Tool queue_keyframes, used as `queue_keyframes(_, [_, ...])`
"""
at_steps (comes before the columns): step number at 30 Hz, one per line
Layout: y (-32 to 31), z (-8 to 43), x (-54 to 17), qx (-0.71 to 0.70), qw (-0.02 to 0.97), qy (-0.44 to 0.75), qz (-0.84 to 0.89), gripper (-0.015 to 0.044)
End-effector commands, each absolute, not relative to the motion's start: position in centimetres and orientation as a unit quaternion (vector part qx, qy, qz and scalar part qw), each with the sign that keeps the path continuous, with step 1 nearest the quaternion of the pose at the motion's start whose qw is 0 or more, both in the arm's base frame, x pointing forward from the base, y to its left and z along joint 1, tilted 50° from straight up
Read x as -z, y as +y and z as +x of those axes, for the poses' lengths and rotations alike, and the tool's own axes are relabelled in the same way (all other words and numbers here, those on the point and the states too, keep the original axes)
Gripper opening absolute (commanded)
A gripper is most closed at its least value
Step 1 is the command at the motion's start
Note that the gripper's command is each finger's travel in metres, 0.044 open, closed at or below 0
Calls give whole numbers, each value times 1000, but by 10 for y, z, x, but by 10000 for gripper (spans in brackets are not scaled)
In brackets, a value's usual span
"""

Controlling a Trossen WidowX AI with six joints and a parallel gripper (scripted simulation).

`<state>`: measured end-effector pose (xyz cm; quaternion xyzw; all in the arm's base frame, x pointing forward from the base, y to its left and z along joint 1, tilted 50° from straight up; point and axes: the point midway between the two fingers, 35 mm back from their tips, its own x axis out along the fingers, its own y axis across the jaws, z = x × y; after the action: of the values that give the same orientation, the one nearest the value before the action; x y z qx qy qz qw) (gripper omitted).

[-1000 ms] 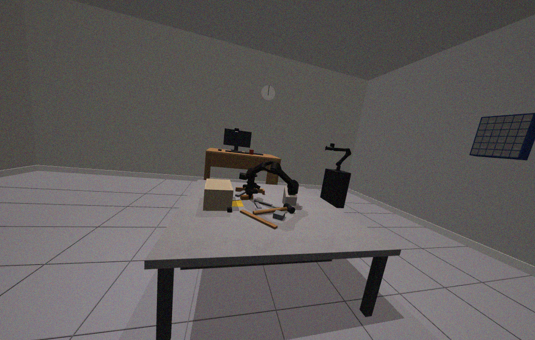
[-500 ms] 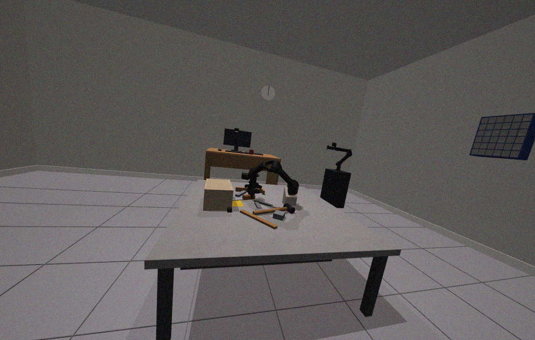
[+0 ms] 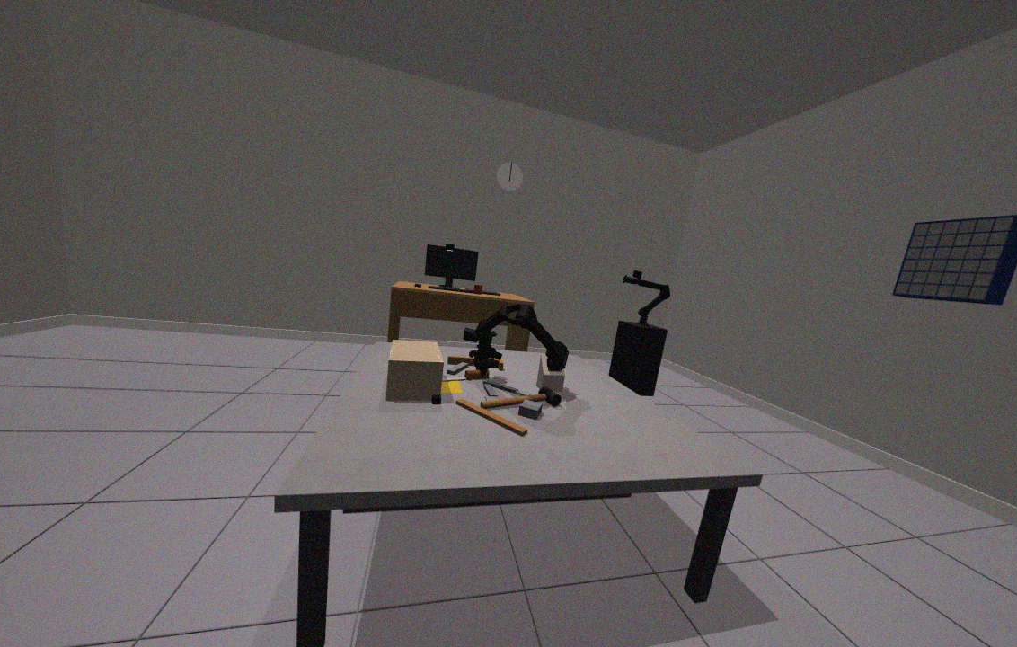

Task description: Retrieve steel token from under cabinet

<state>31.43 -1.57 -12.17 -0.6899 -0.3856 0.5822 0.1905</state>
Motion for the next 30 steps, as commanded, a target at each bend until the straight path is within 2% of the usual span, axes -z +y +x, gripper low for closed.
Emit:
queue_keyframes(1, [-17, 304, 124, -584, 192, -386, -688, 0])
queue_keyframes(30, [-29, 256, 140, -585, 192, -386, -687, 0])
